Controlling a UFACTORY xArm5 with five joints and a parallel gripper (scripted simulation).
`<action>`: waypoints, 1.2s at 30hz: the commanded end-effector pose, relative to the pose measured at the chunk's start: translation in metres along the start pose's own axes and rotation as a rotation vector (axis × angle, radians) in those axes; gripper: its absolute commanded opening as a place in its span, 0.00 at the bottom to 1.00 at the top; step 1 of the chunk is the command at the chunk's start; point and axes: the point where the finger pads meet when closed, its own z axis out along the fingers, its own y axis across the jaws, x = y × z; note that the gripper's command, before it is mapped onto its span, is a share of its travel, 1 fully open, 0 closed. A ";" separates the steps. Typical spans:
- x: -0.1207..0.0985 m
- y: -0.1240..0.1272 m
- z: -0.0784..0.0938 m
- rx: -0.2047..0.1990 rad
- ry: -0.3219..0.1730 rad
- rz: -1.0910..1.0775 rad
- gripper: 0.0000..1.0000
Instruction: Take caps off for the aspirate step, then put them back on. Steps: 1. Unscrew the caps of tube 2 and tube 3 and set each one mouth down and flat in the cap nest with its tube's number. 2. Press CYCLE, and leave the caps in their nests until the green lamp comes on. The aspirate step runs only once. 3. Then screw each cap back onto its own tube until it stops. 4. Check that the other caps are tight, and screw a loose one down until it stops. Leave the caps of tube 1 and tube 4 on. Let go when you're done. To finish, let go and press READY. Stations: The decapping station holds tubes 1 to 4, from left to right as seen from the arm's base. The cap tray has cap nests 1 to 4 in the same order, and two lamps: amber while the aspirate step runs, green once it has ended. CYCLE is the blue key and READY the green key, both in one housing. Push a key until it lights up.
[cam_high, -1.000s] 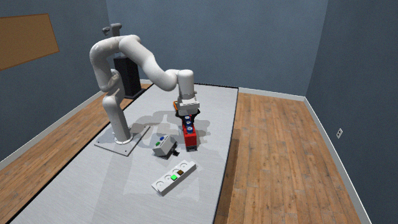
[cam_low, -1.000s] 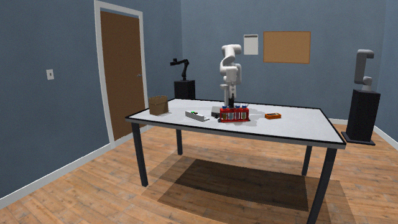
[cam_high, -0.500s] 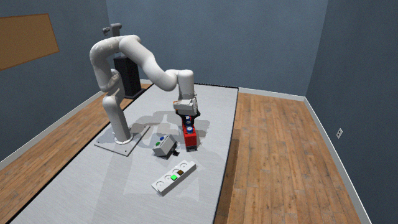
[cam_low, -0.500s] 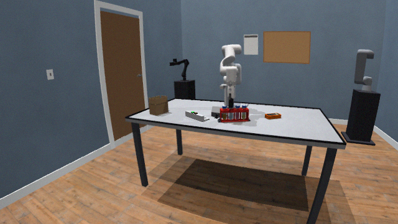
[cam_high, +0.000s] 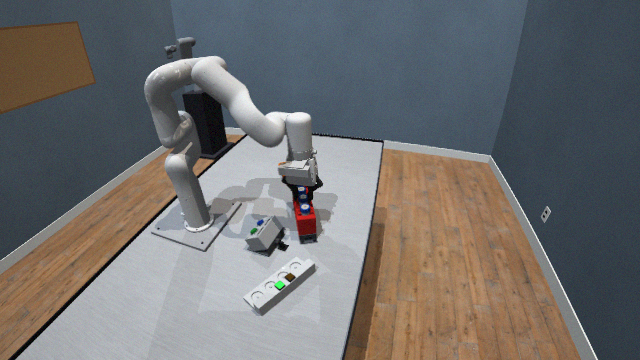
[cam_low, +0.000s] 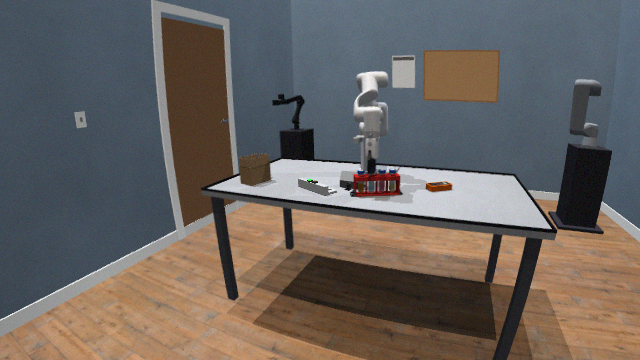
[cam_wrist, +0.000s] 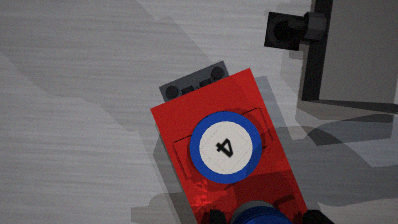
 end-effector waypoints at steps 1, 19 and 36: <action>0.000 -0.001 -0.003 0.004 -0.001 -0.080 0.46; 0.000 -0.001 -0.003 0.004 0.000 -0.720 0.46; 0.000 -0.001 -0.003 0.004 0.001 -0.785 0.00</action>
